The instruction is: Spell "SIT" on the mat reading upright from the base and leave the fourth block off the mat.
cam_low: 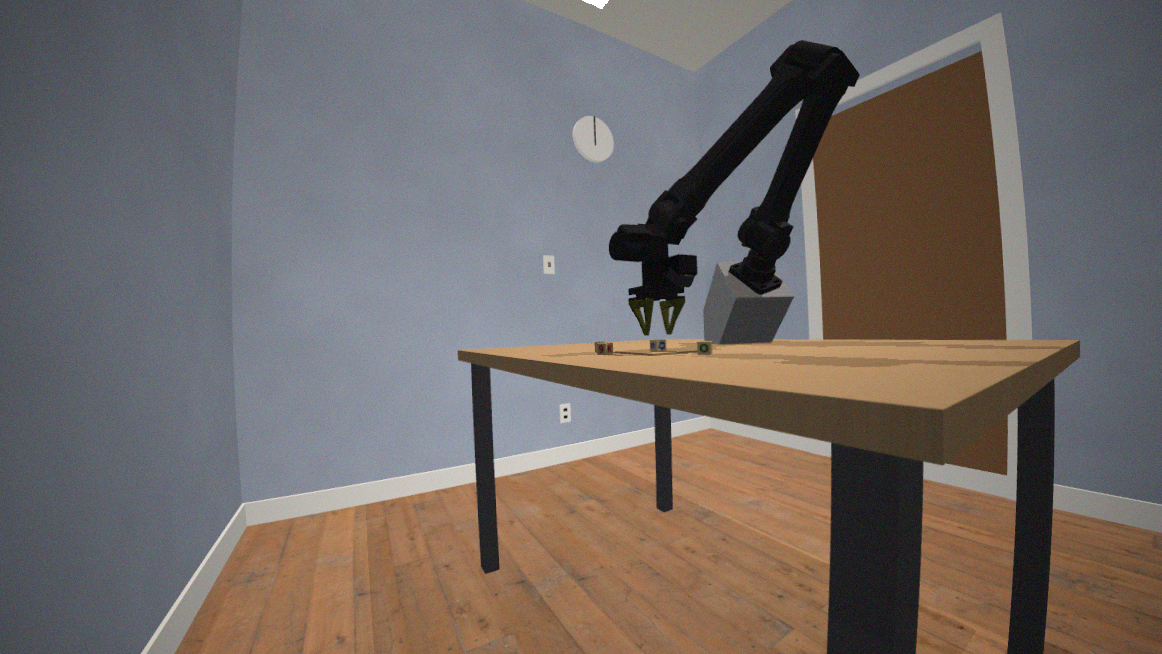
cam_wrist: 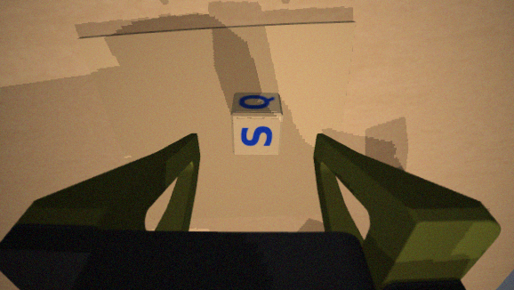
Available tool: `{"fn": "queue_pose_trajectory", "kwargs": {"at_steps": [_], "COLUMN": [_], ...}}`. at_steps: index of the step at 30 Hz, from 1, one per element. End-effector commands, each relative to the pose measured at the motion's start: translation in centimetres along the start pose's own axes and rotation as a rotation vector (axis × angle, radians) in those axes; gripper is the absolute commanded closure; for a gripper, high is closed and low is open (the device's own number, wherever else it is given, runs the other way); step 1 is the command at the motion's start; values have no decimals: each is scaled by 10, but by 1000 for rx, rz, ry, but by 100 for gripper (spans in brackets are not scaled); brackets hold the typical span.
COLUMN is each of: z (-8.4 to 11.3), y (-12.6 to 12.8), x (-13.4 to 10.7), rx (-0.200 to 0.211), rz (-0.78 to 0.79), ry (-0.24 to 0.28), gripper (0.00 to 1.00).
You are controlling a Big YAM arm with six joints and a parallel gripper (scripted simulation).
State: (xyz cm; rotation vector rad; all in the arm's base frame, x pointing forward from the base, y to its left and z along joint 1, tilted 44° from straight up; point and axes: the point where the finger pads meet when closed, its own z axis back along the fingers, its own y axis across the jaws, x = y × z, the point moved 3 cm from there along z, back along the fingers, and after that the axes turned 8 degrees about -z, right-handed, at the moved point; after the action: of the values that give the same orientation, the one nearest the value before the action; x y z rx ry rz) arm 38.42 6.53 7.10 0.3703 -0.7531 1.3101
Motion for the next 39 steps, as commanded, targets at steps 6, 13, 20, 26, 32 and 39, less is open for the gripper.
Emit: {"fn": "queue_pose_trajectory", "kwargs": {"at_steps": [6,13,20,26,32,39], "z": [-1,-1,-1,-1,-2,-8], "y": [-4,-4,-4,-4,-4,-2], "x": [-1,0,0,0,0,1], "rx": [-10,-10,-10,-10,-9,-1], "rz": [-9,-6,-6,-6,-6,-4], "ry": [0,-1,-1,-1,-1,-2], "gripper": [42,42,42,42,42,42]}}
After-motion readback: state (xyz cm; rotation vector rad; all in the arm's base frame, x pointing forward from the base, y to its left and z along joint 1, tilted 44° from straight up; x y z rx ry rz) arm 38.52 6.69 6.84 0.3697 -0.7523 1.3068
